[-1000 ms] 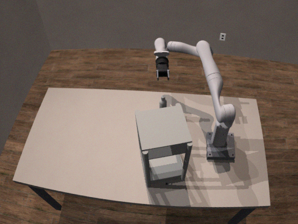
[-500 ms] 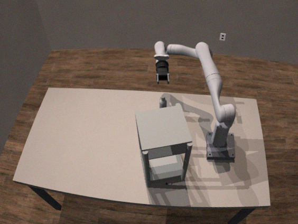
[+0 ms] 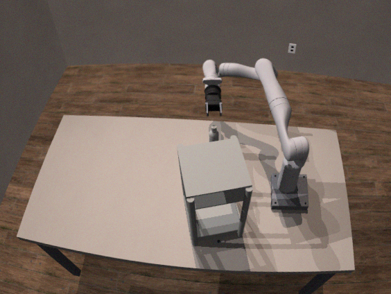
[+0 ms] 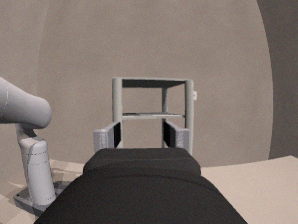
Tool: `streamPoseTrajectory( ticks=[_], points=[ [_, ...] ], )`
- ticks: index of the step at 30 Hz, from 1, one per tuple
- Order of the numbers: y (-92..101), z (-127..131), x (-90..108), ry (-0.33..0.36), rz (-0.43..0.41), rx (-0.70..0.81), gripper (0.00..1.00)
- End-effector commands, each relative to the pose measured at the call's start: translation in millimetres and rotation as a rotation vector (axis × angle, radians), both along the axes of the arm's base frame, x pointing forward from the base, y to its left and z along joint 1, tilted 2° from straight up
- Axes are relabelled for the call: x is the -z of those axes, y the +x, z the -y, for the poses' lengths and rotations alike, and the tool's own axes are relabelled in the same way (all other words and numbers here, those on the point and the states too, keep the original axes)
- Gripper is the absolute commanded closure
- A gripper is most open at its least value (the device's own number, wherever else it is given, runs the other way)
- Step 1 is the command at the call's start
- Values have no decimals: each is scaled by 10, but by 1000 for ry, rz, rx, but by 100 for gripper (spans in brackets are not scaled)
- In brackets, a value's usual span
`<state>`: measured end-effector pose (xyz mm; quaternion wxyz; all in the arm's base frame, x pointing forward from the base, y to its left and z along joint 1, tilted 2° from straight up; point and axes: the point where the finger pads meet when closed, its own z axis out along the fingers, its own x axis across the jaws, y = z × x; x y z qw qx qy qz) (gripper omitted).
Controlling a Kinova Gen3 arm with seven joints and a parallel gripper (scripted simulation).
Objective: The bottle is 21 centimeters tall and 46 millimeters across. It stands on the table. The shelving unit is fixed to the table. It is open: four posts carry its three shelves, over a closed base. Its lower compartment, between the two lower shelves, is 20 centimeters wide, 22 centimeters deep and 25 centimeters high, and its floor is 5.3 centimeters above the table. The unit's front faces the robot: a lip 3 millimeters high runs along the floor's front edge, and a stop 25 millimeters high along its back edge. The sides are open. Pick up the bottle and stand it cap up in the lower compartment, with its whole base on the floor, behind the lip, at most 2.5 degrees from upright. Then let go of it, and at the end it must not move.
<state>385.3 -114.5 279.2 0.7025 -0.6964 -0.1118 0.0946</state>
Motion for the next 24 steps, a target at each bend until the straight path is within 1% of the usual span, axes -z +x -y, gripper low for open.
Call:
streamPoseTrajectory(
  ticks=[1,10,12,24],
  points=[
    [6,-5,82,7,-3,-1,0],
    [12,-11,379,7,-3,-1,0],
    [12,-11,379,7,-3,-1,0],
    [20,-18,793,7,-3,-1,0]
  ],
)
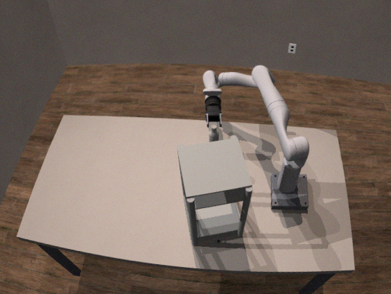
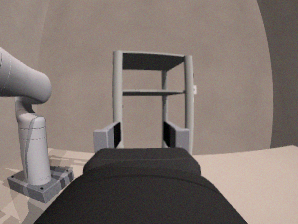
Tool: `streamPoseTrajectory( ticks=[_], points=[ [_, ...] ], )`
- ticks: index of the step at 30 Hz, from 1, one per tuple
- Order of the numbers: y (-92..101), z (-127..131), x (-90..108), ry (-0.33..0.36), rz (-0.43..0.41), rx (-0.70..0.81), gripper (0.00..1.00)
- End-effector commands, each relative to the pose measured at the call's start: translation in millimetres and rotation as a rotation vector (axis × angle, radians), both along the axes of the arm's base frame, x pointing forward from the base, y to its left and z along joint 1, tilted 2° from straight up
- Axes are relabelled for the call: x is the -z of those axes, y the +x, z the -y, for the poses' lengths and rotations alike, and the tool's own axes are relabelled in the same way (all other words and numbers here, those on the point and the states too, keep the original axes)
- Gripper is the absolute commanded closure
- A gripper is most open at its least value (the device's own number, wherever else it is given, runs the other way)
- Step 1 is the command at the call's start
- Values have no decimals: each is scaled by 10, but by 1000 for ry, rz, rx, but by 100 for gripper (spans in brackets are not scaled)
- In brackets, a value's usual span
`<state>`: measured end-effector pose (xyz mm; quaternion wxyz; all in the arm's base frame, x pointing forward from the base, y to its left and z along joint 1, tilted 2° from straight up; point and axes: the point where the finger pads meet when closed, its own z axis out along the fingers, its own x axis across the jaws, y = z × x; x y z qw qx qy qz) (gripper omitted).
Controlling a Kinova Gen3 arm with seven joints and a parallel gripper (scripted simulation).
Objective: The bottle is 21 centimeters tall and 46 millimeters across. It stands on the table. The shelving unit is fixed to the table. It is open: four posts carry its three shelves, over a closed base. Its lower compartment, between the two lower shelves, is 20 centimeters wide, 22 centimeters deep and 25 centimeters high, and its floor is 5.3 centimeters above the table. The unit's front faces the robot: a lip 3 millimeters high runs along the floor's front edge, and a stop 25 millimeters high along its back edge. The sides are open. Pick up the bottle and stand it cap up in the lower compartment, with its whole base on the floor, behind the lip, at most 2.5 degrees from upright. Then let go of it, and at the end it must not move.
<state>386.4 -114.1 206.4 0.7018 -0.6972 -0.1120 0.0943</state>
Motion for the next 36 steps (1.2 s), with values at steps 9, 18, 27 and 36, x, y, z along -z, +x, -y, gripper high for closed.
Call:
streamPoseTrajectory(
  ticks=[9,18,27,36],
  points=[
    [14,-18,297,9,-4,-1,0],
    [20,-23,574,9,-4,-1,0],
    [24,-26,753,9,-4,-1,0],
    [27,-30,932,9,-4,-1,0]
  ],
)
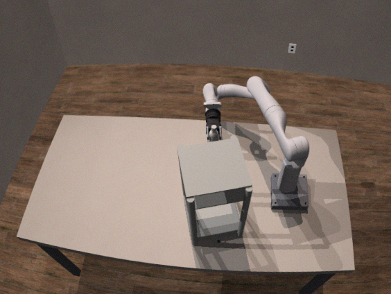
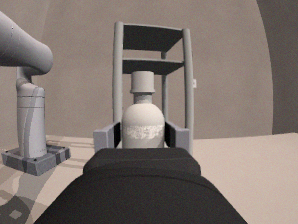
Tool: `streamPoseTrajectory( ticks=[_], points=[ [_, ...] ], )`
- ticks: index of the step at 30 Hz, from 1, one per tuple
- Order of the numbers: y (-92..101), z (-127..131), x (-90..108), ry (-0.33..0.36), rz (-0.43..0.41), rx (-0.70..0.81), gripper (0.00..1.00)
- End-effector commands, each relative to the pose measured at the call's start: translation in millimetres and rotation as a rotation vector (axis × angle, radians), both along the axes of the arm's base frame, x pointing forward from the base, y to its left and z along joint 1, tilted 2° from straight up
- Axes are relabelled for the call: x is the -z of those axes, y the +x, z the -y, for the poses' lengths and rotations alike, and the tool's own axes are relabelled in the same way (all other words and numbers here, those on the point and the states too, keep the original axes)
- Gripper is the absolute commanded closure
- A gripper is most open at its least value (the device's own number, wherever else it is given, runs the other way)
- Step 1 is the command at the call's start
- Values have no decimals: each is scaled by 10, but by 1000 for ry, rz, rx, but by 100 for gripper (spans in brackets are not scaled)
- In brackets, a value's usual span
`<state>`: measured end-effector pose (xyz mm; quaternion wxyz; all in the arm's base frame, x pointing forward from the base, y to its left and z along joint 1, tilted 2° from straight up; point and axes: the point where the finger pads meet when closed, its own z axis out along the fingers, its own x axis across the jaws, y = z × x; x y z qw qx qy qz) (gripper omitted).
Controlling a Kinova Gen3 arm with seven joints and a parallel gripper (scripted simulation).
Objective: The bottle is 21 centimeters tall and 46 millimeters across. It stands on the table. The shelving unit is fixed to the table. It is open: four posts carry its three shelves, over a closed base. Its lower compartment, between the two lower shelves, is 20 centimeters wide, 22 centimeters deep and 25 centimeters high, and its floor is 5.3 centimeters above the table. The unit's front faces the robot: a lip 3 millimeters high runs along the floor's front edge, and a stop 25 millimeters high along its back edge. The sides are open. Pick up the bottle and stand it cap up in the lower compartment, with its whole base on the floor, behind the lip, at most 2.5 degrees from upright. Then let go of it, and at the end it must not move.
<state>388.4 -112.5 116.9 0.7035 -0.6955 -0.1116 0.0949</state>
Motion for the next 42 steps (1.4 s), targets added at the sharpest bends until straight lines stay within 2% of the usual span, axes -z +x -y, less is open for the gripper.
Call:
streamPoseTrajectory(
  ticks=[1,18,42],
  points=[
    [8,-15,54,4,-2,-1,0],
    [12,-18,245,4,-2,-1,0],
    [15,-21,393,0,-7,6,0]
  ],
)
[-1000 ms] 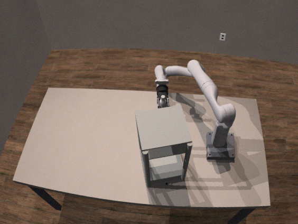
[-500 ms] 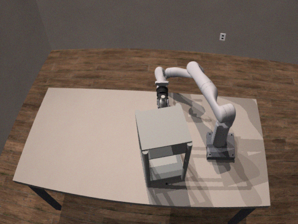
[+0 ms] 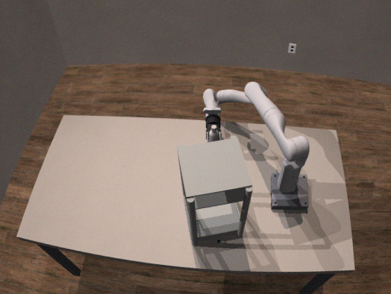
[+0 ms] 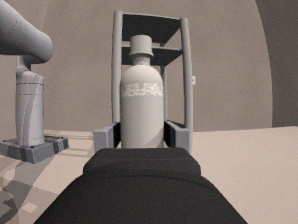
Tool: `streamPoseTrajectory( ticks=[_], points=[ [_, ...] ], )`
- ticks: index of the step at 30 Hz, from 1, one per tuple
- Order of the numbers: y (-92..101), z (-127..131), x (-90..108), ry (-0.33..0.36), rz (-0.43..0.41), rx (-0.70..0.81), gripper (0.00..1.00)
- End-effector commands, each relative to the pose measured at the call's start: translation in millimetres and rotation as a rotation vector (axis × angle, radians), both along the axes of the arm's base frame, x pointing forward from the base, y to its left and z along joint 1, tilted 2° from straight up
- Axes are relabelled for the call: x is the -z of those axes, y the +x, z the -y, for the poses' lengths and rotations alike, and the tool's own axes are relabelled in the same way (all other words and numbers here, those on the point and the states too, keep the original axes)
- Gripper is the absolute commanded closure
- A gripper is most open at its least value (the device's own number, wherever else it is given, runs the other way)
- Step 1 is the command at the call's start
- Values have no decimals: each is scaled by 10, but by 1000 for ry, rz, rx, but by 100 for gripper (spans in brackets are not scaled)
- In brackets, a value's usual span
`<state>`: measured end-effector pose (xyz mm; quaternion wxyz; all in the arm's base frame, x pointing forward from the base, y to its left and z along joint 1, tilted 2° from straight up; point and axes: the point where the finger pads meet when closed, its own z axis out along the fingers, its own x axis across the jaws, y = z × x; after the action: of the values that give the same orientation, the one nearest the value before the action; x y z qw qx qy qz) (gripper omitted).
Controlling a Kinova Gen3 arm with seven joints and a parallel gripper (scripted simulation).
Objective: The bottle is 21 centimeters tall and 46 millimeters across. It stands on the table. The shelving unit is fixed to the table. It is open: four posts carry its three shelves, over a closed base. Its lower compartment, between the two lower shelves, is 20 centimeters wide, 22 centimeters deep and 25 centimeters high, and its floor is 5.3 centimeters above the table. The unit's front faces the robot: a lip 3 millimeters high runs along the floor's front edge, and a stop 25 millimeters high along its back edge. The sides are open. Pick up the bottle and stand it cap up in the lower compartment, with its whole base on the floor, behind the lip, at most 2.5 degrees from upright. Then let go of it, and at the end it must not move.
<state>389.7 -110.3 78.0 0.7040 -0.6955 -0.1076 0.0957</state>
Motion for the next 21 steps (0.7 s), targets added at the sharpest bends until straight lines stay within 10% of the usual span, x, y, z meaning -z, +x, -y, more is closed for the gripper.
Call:
streamPoseTrajectory(
  ticks=[1,21],
  points=[
    [2,1,9,0,0,2,0],
    [3,1,41,-2,-1,5,0]
  ],
)
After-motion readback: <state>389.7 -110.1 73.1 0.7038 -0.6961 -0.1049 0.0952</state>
